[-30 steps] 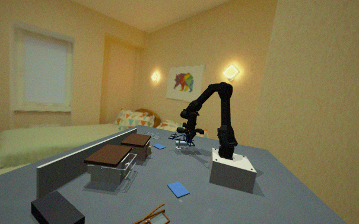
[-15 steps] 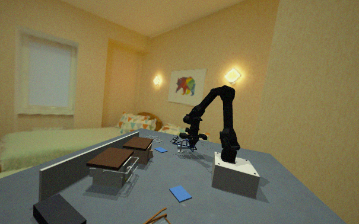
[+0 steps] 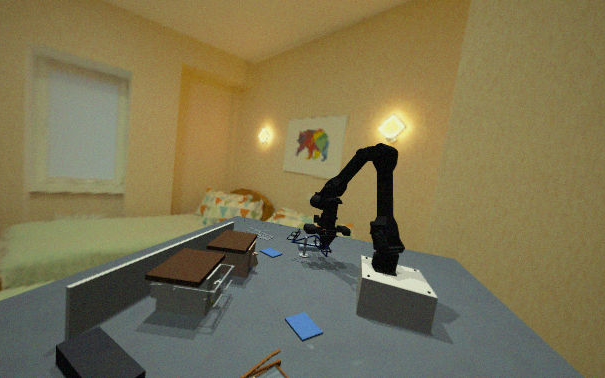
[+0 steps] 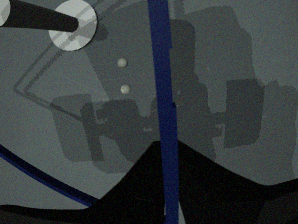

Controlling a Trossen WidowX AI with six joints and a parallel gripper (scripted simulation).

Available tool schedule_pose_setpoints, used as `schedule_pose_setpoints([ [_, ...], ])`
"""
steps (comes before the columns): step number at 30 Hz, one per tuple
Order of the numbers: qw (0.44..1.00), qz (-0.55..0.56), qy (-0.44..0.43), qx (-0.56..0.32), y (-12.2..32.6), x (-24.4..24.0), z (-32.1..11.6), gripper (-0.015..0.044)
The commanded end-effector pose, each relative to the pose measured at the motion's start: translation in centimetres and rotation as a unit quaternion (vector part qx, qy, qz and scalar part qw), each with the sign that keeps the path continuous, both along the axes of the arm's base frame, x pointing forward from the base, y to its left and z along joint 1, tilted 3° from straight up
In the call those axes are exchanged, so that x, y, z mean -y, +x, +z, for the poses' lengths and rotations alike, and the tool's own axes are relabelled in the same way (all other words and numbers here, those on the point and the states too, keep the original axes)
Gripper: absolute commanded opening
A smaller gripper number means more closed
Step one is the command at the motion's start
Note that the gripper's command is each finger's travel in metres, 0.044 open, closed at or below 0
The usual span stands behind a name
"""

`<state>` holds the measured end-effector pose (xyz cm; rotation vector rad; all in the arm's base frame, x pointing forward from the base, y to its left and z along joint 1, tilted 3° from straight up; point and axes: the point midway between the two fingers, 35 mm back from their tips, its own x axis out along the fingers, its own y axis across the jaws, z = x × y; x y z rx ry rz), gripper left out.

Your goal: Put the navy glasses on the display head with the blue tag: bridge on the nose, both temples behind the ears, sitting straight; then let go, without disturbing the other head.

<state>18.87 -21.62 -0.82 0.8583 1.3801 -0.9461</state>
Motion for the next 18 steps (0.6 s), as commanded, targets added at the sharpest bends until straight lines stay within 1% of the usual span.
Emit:
schedule_pose_setpoints([
  [1,1.000,0.001,-0.001,-0.001,-0.27,-0.10,0.02,0.0000],
  [18,1.000,0.001,-0.001,-0.001,-1.08,-0.70,0.01,0.0000],
])
